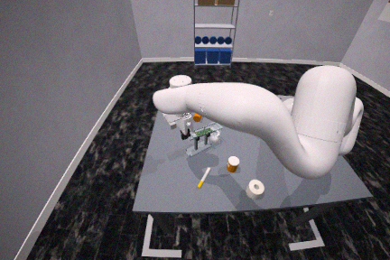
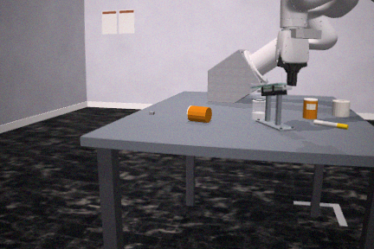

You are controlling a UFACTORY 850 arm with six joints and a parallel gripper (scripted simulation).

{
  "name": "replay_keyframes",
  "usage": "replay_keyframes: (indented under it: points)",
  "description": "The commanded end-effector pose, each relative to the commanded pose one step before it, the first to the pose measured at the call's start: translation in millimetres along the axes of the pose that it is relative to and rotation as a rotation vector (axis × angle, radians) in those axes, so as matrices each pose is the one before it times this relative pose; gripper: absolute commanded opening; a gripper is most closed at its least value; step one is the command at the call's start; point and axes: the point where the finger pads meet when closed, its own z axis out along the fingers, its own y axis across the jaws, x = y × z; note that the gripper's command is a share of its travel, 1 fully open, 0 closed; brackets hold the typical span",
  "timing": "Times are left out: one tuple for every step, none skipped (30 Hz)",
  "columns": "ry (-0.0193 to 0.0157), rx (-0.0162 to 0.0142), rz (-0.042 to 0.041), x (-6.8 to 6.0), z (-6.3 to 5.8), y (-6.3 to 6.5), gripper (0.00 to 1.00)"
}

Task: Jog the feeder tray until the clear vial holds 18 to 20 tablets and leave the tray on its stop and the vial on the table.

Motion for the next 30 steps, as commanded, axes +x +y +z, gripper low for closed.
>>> replay_keyframes:
  points:
    - [0.00121,-0.0011,-0.0006,-0.64,-0.65,0.26,0.0]
    - [0.0,0.0,0.0,-0.31,0.05,0.0,0.0]
    - [0.0,0.0,0.0,-0.86,0.14,0.0,0.0]
    - [0.0,0.0,0.0,-0.31,0.05,0.0,0.0]
    - [0.0,0.0,0.0,-0.31,0.05,0.0,0.0]
    - [0.0,0.0,0.0,-0.86,0.14,0.0,0.0]
    - [0.0,0.0,0.0,-0.31,0.05,0.0,0.0]
    - [0.0,0.0,0.0,0.0,0.0,0.0,0.0]
    - [0.0,0.0,0.0,0.0,0.0,0.0,0.0]
    - [0.0,0.0,0.0,0.0,0.0,0.0,0.0]
    - [0.0,0.0,0.0,0.0,0.0,0.0,0.0]
    - [0.0,0.0,0.0,0.0,0.0,0.0,0.0]
    - [0.0,0.0,0.0,0.0,0.0,0.0,0.0]
    - [0.0,0.0,0.0,0.06,-0.01,0.0,0.0]
    - [0.0,0.0,0.0,0.37,-0.06,0.0,0.0]
    - [0.0,0.0,0.0,0.86,-0.14,0.0,0.0]
    - [0.0,0.0,0.0,0.0,0.0,0.0,0.0]
    - [0.0,0.0,0.0,0.0,0.0,0.0,0.0]
    - [0.0,0.0,0.0,1.43,-0.24,0.0,0.0]
    - [0.0,0.0,0.0,1.96,-0.33,0.0,0.0]
    - [0.0,0.0,0.0,2.37,-0.4,0.01,0.0]
    - [0.0,0.0,0.0,2.64,-0.44,0.0,0.0]
    - [0.0,0.0,0.0,2.72,-0.46,0.0,0.0]
    - [0.0,0.0,0.0,2.6,-0.44,0.0,0.0]
    - [0.0,0.0,0.0,2.32,-0.39,0.0,0.0]
    - [0.0,0.0,0.0,1.88,-0.31,0.01,0.0]
    - [0.0,0.0,0.0,1.36,-0.23,0.0,0.0]
    - [0.0,0.0,0.0,0.82,-0.14,0.0,0.0]
    - [0.0,0.0,0.0,0.35,-0.06,0.0,0.0]
    - [0.0,0.0,0.0,0.06,-0.01,0.0,0.0]
